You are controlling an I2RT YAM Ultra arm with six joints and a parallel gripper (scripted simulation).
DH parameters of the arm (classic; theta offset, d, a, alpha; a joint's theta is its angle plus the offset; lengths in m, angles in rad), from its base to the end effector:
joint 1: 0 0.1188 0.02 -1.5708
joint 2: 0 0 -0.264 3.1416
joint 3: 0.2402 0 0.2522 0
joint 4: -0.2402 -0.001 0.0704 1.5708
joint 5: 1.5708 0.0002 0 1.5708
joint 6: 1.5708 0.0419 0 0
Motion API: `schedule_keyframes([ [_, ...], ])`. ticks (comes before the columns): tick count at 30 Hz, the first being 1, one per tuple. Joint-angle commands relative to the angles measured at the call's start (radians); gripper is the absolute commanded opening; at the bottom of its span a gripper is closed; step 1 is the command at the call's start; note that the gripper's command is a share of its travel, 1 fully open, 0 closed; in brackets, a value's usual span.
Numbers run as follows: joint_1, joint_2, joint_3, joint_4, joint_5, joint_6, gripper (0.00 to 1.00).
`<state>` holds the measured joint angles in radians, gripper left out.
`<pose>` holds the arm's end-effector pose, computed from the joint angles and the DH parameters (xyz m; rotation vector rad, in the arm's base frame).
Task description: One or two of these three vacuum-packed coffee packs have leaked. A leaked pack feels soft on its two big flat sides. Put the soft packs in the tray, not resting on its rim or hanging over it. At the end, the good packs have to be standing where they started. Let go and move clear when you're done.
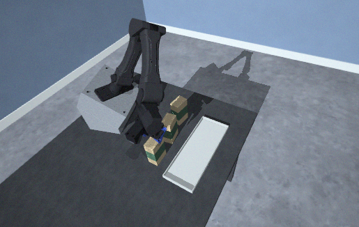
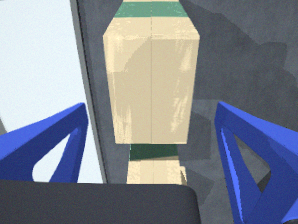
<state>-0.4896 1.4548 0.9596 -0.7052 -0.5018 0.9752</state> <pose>0.2501 -0.1093 0.2175 1.7666 2.1650 0.8201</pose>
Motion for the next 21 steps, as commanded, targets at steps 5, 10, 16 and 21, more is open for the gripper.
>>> schedule_keyframes([
  [5, -0.020, 0.016, 0.028, 0.013, 0.007, -0.006, 0.79],
  [10, -0.018, 0.018, 0.020, 0.020, 0.009, -0.001, 0.79],
  [16, 0.005, 0.024, -0.023, 0.035, 0.011, 0.012, 0.79],
  [21, 0.025, 0.041, -0.038, 0.075, 0.017, 0.028, 0.79],
])
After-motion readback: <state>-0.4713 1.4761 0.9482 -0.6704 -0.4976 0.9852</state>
